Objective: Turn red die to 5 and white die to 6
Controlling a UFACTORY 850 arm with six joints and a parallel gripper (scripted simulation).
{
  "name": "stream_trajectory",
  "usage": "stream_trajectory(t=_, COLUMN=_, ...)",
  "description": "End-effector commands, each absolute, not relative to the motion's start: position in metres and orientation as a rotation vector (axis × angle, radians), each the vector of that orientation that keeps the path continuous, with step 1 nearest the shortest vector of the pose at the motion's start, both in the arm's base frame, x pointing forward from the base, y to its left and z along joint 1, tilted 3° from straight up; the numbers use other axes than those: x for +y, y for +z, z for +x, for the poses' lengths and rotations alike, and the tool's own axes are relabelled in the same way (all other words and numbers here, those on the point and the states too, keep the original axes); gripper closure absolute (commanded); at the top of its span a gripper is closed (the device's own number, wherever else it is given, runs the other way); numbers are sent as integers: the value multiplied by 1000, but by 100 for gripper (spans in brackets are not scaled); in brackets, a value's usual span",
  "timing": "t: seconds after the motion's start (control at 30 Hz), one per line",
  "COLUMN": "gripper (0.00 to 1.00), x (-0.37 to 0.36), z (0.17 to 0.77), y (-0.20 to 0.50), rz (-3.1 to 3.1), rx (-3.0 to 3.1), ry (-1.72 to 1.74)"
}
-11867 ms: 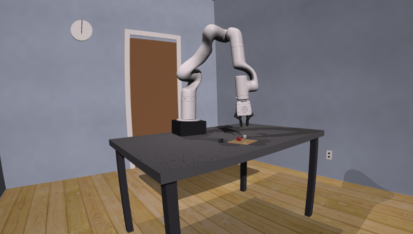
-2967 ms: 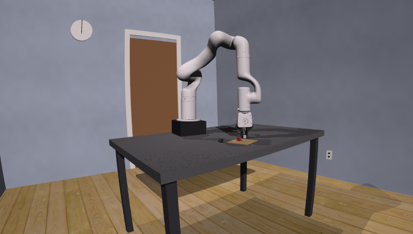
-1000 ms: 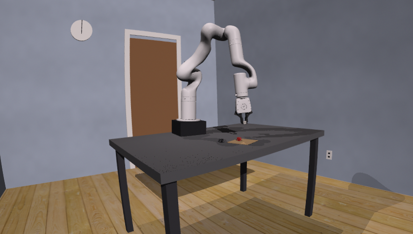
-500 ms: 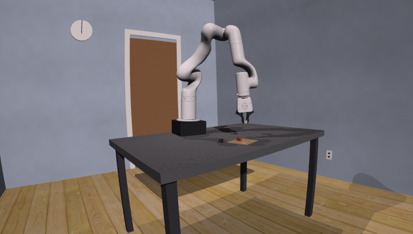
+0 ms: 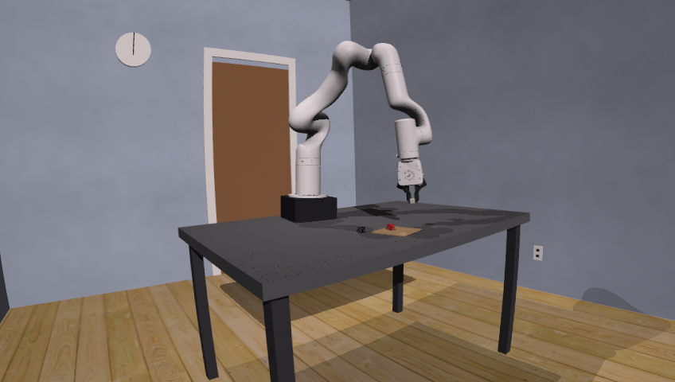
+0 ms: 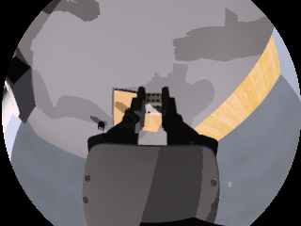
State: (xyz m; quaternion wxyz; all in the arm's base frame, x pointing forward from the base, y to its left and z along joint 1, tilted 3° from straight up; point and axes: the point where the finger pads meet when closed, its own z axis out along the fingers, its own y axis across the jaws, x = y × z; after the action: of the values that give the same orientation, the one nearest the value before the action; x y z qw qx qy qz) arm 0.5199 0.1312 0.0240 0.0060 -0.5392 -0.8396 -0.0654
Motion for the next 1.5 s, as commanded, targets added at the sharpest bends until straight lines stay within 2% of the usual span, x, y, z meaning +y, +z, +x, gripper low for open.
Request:
stream_trajectory(t=0.0, gripper=85, x=138, z=535, y=23, rz=-1861, rx=-2508, ry=-70)
stream_trajectory(t=0.53, gripper=85, x=139, z=540, y=22, rz=-1898, rx=-2411, ry=-112)
stream_trajectory(t=1.47, gripper=85, x=132, z=544, y=21, rz=-1532, rx=-1962, ry=-632)
